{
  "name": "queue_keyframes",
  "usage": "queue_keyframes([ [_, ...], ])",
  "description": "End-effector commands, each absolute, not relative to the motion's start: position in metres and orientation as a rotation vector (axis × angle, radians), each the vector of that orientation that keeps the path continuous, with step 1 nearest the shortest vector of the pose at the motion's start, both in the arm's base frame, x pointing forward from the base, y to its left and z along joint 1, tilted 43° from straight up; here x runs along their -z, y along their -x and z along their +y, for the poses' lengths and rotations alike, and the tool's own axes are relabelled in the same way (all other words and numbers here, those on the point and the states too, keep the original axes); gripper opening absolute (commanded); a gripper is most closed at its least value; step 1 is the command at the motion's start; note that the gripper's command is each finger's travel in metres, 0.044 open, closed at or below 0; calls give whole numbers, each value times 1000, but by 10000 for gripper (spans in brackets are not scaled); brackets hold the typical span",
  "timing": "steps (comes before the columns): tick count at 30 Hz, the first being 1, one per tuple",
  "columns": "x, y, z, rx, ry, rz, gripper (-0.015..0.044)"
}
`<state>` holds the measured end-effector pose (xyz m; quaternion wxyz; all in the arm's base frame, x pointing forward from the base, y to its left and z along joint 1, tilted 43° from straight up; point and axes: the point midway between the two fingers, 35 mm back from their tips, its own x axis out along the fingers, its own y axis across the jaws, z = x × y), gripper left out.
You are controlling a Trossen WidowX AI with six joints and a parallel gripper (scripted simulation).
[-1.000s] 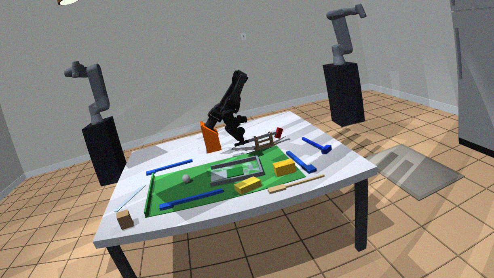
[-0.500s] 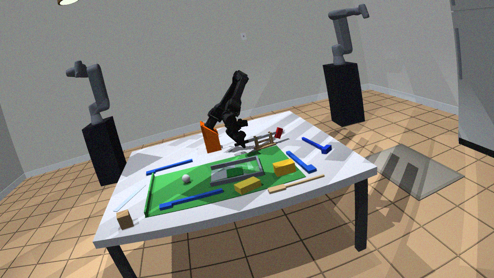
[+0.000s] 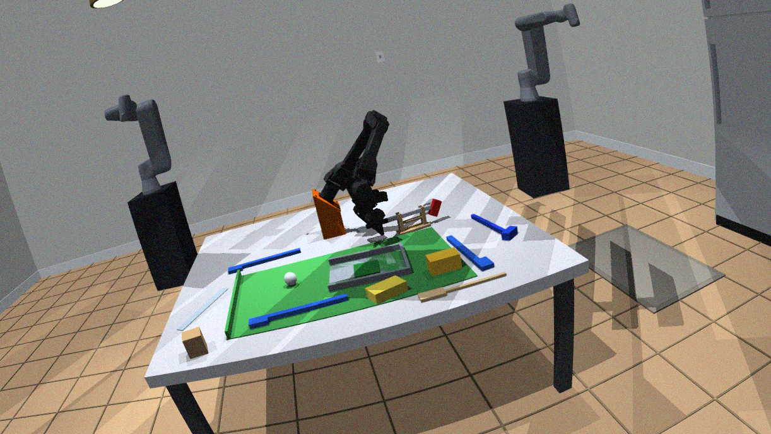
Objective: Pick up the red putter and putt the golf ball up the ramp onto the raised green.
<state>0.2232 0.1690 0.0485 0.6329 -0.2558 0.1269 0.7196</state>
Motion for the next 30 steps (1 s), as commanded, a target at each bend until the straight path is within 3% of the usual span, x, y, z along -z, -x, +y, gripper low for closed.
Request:
queue_keyframes([
  [1,-49,-223,169,-1646,586,290,335],
  [12,-49,-223,169,-1646,586,290,46],
  [19,-49,-223,169,-1646,586,290,0],
  [30,-67,-229,146,-1643,598,304,0],
])
